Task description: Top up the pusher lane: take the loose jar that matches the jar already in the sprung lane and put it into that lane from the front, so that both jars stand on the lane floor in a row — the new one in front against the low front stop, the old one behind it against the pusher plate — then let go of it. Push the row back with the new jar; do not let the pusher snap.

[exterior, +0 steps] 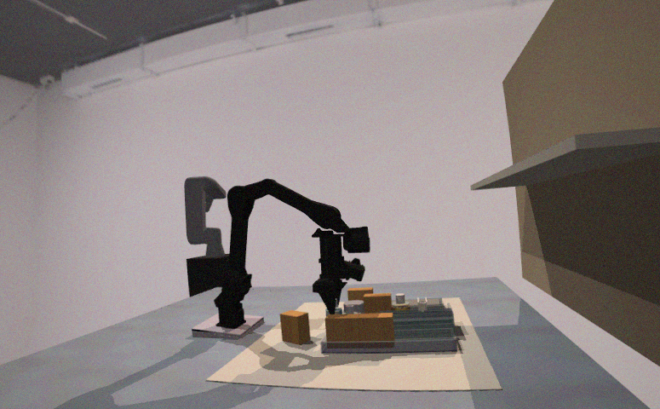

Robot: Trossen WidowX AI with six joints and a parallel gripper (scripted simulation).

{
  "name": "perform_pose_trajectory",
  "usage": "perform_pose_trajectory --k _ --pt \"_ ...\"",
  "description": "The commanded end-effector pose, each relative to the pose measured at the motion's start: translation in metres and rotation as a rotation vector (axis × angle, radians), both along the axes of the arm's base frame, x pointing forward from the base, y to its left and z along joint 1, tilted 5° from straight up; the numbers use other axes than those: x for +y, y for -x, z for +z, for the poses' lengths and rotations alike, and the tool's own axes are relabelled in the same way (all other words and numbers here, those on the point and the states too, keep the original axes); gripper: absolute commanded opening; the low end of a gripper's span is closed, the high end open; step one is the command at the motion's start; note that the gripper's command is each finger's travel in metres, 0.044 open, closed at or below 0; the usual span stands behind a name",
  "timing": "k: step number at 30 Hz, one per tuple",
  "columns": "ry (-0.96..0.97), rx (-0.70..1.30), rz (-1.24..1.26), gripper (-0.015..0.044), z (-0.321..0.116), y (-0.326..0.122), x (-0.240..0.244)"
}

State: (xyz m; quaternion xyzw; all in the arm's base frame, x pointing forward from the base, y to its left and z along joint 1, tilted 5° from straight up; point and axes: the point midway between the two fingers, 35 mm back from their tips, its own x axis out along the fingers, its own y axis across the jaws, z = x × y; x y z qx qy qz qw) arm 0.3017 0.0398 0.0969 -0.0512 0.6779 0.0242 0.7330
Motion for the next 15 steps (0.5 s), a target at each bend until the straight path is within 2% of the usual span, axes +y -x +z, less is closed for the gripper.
perform_pose_trajectory --k 1,15 --pt "-0.001 -0.026 0.0 0.0 0.0033 -0.0094 0.0007" --pt "-0.001 -0.027 0.0 0.0 0.0043 -0.016 0.0015"
